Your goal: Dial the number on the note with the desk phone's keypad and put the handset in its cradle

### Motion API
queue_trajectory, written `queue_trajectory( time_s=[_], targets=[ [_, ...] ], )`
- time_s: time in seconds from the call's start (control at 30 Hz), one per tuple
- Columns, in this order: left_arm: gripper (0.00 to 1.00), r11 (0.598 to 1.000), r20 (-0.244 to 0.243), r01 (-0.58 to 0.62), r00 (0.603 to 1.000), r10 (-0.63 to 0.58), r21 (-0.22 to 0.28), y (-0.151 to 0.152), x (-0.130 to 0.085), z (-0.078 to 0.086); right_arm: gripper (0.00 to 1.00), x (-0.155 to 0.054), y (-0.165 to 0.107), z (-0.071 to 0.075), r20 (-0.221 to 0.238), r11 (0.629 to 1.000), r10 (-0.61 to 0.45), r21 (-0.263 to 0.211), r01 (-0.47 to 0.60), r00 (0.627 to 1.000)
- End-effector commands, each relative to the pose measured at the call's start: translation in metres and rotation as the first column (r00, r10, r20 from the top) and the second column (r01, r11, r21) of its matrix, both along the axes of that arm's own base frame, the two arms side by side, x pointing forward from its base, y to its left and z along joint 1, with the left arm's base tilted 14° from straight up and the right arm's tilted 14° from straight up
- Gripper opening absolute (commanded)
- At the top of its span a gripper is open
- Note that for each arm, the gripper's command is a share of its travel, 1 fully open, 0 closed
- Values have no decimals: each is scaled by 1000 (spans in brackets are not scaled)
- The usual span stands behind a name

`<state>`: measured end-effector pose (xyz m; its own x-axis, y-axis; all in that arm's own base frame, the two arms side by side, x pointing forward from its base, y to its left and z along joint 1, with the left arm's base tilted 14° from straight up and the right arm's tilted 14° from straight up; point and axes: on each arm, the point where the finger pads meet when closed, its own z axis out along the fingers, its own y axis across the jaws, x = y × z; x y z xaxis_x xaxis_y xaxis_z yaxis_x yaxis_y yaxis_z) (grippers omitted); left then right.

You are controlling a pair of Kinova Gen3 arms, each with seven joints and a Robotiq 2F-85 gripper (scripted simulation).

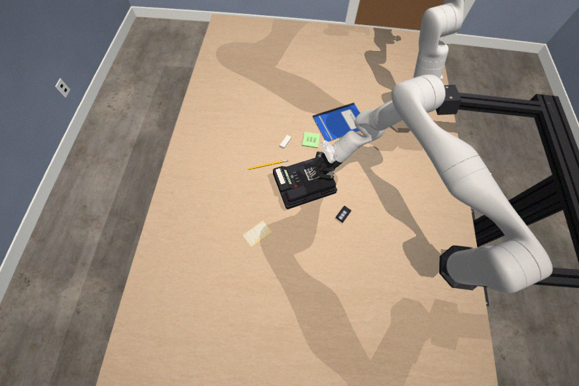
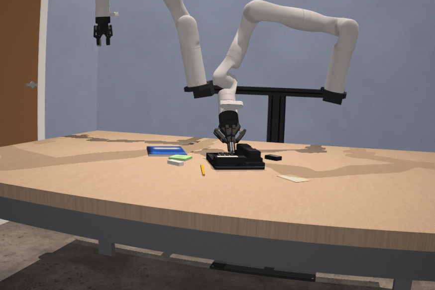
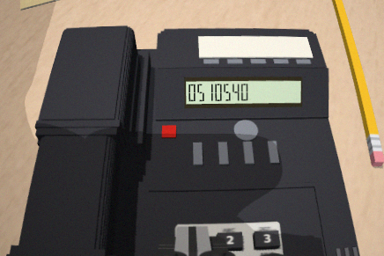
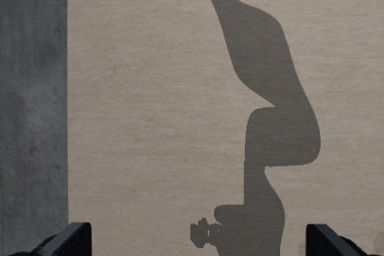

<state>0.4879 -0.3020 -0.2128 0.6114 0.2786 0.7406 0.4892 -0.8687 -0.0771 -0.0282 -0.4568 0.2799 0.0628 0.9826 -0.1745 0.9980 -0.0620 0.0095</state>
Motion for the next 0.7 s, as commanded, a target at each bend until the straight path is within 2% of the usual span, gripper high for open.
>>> queue_trajectory(
  time_s=[0.0, 0.67],
  targets=[
    [17, 1000, 2, 1, 1000, -1, -2, -1, 1, 1, 1000, 0, 0, 1, 0, 1000, 0, -2, 0, 1000],
    [17, 1000, 2, 1, 1000, -1, -2, -1, 1, -1, 1000, 0, 0, 1, 0, 1000, 0, -2, 0, 1000]
  ],
)
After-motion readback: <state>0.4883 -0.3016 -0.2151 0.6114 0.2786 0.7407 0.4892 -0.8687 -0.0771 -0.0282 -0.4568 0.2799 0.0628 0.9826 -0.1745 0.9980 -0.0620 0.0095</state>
